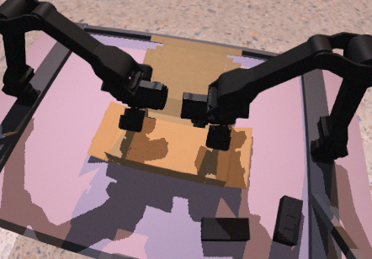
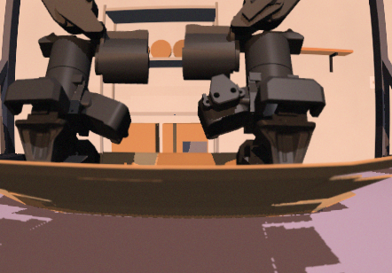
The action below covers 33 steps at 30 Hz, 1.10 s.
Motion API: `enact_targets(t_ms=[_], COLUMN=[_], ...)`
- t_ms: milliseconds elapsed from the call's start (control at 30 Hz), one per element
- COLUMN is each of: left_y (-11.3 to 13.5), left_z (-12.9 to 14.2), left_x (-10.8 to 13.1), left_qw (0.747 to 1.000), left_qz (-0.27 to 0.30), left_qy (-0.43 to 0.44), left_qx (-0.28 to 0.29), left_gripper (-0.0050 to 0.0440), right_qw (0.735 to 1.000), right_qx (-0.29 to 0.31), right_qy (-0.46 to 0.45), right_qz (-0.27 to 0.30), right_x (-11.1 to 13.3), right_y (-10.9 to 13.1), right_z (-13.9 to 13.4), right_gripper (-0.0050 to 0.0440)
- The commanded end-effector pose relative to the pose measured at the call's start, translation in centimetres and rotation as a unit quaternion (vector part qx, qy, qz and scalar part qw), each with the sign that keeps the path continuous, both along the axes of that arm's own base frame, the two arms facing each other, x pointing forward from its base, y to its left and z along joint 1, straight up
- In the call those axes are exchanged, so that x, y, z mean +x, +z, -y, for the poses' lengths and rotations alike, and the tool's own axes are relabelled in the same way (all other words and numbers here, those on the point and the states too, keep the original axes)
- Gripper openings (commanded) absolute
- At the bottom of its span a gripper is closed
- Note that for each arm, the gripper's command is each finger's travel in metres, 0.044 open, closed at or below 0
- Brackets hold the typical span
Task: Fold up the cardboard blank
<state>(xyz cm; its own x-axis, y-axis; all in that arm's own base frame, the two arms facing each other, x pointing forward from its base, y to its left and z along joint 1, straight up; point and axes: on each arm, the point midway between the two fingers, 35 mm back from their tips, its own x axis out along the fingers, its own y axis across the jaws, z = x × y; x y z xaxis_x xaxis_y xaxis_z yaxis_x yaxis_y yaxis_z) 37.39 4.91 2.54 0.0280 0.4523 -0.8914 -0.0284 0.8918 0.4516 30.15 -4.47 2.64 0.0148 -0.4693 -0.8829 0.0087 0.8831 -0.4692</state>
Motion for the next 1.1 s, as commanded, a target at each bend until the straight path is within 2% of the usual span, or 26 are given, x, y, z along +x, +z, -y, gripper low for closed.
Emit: enact_targets(t_ms=[0,800,1033,1067], left_y=[-0.7,-0.7,-0.8,-0.6], left_z=[1.5,5.2,5.1,4.8], left_x=[0.4,1.1,1.2,1.2], left_qw=[1.0,1.0,1.0,1.0], left_qz=[-0.001,-0.001,-0.004,-0.004], left_qy=[-0.005,-0.005,-0.003,-0.003], left_qx=[-0.011,-0.013,0.019,0.024], left_gripper=[0.0252,0.0252,0.0252,0.0276], right_qw=[1.0,1.0,1.0,1.0], right_qx=[0.013,0.014,-0.014,-0.019], right_qy=[0.004,0.004,0.004,0.004], right_qz=[-0.001,-0.002,0.0,0.001], right_x=[0.1,-0.5,-0.7,-0.7], right_y=[-0.7,-0.7,-0.8,-0.6], right_z=[-1.5,-4.9,-4.9,-4.6], right_gripper=[0.0251,0.0251,0.0251,0.0275])
